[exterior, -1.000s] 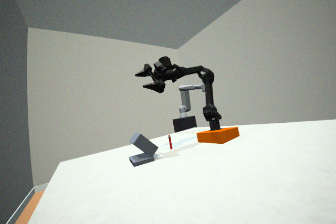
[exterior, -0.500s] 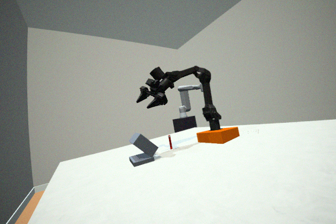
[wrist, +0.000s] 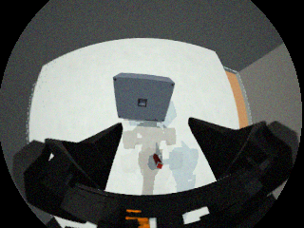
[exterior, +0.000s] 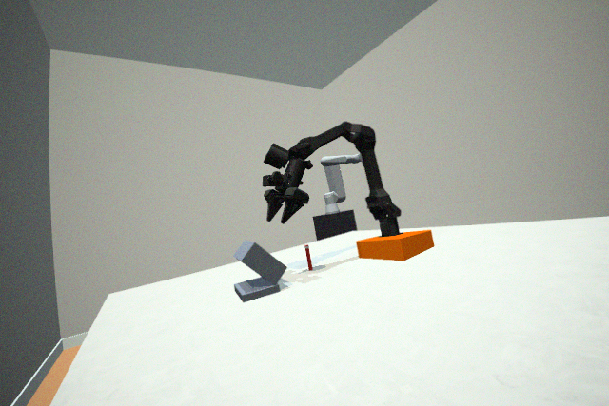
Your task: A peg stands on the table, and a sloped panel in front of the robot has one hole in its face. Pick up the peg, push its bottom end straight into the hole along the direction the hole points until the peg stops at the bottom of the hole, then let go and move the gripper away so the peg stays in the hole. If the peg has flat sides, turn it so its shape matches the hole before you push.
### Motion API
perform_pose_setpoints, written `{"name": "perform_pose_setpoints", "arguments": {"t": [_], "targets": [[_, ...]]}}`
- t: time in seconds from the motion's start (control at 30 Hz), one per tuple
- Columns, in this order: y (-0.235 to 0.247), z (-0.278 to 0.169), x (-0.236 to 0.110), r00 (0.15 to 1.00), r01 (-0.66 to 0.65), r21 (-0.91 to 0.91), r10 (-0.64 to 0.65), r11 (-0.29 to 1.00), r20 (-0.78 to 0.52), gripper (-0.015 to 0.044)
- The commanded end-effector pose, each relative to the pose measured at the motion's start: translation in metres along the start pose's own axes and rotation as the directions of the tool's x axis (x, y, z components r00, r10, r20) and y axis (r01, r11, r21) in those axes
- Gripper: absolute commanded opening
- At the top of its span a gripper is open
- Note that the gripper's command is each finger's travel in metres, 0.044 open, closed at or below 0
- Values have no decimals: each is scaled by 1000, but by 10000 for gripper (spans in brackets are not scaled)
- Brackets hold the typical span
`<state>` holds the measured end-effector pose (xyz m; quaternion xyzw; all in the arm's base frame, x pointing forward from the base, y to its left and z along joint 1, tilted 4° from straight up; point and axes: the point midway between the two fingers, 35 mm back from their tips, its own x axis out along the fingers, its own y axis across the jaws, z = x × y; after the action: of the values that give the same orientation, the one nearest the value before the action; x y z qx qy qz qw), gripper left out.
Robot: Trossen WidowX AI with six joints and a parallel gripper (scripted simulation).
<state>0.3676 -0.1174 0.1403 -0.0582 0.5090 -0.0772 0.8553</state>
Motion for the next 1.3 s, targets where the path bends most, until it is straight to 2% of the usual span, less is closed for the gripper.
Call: {"name": "perform_pose_setpoints", "arguments": {"t": [0.0,0.23,0.5,0.8,1.27], "targets": [[-5,-22,8,994,1,120,12,993,-108,440],[-8,-63,16,953,43,310,54,950,-299,440],[-17,-113,14,855,171,489,118,855,-506,440],[-15,-114,15,852,174,492,120,853,-510,440],[-12,-124,35,852,175,492,120,853,-510,440]]}}
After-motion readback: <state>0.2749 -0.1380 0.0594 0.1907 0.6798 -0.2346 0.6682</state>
